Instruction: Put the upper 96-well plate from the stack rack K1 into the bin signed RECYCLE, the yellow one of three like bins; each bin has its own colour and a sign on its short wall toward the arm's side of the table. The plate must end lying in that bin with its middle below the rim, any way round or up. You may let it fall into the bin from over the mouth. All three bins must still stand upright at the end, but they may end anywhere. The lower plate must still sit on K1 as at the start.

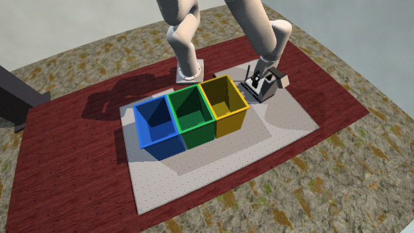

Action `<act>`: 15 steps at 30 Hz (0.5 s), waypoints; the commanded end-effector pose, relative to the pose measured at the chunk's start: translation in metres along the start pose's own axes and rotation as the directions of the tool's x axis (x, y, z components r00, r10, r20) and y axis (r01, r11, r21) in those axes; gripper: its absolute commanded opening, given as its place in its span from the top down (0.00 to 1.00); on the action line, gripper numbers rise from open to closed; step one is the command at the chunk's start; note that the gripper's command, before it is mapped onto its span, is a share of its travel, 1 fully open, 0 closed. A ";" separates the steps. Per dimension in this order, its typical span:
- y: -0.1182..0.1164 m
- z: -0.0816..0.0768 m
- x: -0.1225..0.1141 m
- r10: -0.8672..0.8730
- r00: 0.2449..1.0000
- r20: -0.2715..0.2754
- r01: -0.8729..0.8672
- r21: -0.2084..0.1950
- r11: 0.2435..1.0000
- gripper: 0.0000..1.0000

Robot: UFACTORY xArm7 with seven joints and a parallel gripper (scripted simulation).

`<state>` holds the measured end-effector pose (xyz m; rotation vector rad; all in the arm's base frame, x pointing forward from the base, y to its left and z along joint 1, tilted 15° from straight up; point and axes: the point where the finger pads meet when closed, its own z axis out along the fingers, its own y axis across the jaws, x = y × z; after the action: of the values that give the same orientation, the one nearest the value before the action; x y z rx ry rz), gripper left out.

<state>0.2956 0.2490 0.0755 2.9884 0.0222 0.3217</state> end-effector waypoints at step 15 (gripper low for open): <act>-0.001 0.009 0.001 0.000 1.000 -0.002 0.000 0.002 1.000 0.00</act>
<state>0.2973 0.2476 0.0671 2.9879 0.0220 0.3206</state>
